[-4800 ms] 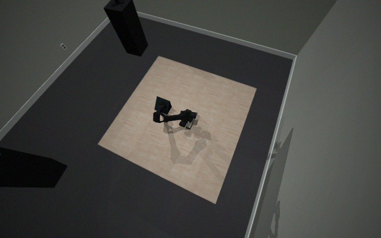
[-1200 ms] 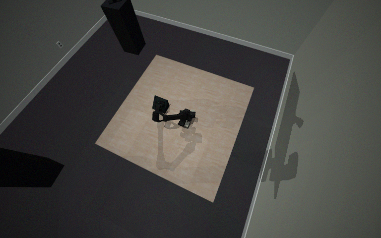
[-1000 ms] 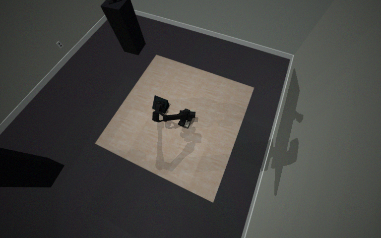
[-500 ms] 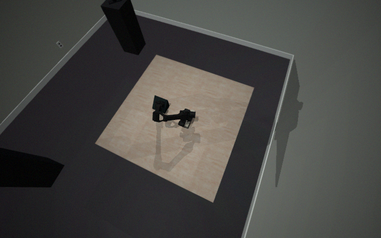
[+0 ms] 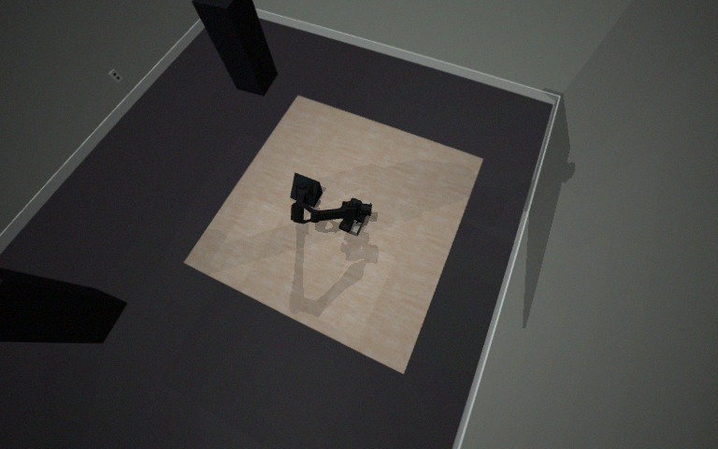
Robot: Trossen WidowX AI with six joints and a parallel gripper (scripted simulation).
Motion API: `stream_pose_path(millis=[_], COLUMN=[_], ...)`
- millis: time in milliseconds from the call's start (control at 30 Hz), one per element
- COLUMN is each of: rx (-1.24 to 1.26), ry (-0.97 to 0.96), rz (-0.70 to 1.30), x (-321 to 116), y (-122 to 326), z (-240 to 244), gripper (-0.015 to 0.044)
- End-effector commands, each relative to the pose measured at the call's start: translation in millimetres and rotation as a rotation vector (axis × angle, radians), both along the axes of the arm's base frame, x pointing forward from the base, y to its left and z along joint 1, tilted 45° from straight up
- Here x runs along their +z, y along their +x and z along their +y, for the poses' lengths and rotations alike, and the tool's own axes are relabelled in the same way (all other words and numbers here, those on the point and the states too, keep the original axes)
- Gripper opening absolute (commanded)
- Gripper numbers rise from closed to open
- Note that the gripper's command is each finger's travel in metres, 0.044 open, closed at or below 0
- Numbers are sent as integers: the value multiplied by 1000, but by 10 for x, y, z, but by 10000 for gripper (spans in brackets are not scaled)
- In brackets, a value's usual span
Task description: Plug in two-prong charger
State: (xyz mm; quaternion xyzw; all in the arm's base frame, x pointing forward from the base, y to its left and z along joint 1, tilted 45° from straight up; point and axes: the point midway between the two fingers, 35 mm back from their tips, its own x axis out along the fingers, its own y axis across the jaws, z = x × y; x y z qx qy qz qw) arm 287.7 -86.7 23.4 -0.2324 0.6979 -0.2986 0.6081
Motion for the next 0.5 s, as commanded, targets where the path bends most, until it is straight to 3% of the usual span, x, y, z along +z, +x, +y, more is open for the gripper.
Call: stream_pose_path(millis=[0,467], rx=[2,0], ry=[-4,0], rz=[-31,0], x=[11,-1], y=[80,0], z=[-16,0], gripper=[0,0])
